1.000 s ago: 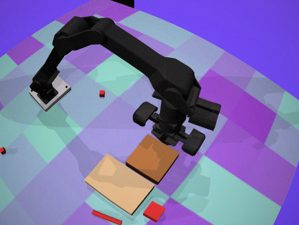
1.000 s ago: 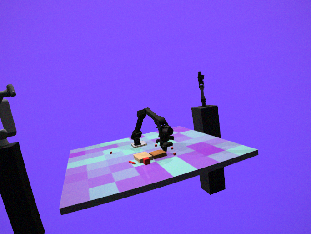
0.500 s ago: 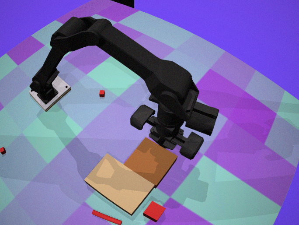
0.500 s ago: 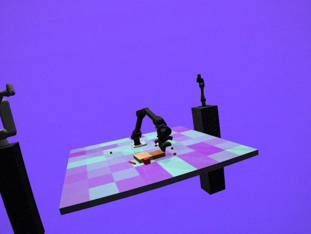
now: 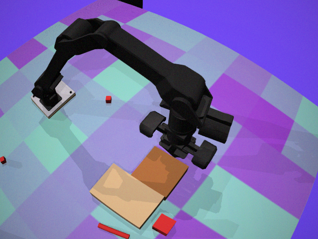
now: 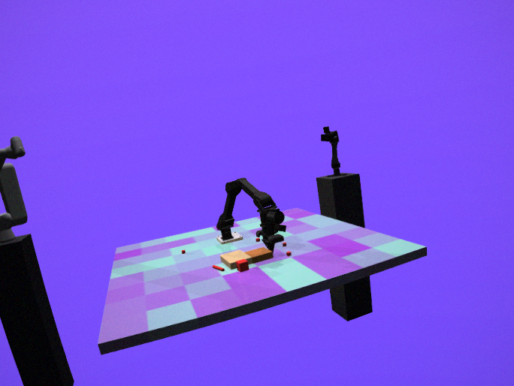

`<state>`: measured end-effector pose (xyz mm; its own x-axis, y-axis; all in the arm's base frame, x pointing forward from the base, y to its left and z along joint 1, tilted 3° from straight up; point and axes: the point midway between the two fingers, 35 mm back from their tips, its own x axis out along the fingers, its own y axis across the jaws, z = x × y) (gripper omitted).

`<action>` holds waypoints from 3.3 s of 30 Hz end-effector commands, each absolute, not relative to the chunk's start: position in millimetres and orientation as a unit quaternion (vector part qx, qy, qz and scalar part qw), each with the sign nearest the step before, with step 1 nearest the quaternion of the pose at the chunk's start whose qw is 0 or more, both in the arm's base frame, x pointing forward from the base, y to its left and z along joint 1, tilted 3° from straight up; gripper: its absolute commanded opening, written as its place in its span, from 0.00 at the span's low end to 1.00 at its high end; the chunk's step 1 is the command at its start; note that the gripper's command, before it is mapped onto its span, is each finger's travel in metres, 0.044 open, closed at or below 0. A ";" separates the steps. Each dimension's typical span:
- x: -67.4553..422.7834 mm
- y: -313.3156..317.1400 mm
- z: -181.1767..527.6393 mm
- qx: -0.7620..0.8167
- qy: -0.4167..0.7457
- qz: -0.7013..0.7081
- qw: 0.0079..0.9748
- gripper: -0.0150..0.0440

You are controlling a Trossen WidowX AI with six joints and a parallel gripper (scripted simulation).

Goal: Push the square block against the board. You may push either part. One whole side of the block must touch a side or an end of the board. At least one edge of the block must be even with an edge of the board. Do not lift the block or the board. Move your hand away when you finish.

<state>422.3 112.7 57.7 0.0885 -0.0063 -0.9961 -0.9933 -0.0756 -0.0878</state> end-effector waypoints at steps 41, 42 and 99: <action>408.8 107.4 114.3 -0.486 0.509 0.439 0.558 0.25; 407.2 100.9 114.7 -0.476 0.517 0.430 0.566 0.25; 308.9 -62.2 48.6 -0.112 0.673 0.085 0.726 0.25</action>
